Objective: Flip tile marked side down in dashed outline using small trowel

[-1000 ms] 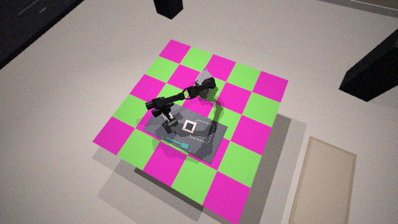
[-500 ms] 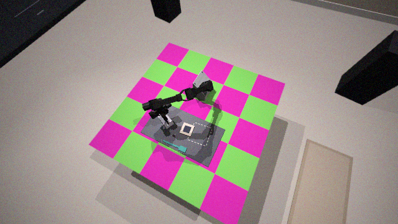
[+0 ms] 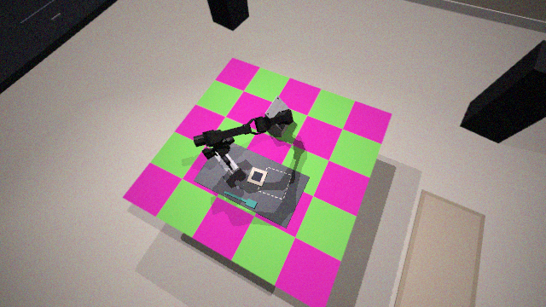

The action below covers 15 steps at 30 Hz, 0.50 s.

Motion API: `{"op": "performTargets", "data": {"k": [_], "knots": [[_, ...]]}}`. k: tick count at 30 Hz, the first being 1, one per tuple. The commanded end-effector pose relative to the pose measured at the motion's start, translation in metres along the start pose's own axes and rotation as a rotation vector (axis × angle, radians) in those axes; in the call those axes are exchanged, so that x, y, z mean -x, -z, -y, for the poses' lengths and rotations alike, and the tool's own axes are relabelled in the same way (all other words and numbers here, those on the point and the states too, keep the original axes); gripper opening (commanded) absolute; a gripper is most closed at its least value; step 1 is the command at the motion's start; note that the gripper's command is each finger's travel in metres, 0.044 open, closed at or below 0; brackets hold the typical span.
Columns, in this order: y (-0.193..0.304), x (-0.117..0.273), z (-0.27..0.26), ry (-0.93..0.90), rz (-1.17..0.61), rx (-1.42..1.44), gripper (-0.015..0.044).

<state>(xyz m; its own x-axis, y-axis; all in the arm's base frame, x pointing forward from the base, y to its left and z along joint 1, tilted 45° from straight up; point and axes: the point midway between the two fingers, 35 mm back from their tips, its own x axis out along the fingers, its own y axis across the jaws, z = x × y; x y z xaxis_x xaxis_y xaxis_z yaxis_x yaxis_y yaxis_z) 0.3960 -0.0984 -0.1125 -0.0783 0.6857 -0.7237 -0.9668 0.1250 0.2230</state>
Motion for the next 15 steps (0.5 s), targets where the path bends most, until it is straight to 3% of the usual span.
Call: {"op": "performTargets", "data": {"k": [1, 15], "knots": [[0.001, 0.000, 0.003, 0.019, -0.012, -0.056, 0.0300], [0.011, -0.011, 0.011, 0.139, -0.026, -0.449, 0.0300]]}}
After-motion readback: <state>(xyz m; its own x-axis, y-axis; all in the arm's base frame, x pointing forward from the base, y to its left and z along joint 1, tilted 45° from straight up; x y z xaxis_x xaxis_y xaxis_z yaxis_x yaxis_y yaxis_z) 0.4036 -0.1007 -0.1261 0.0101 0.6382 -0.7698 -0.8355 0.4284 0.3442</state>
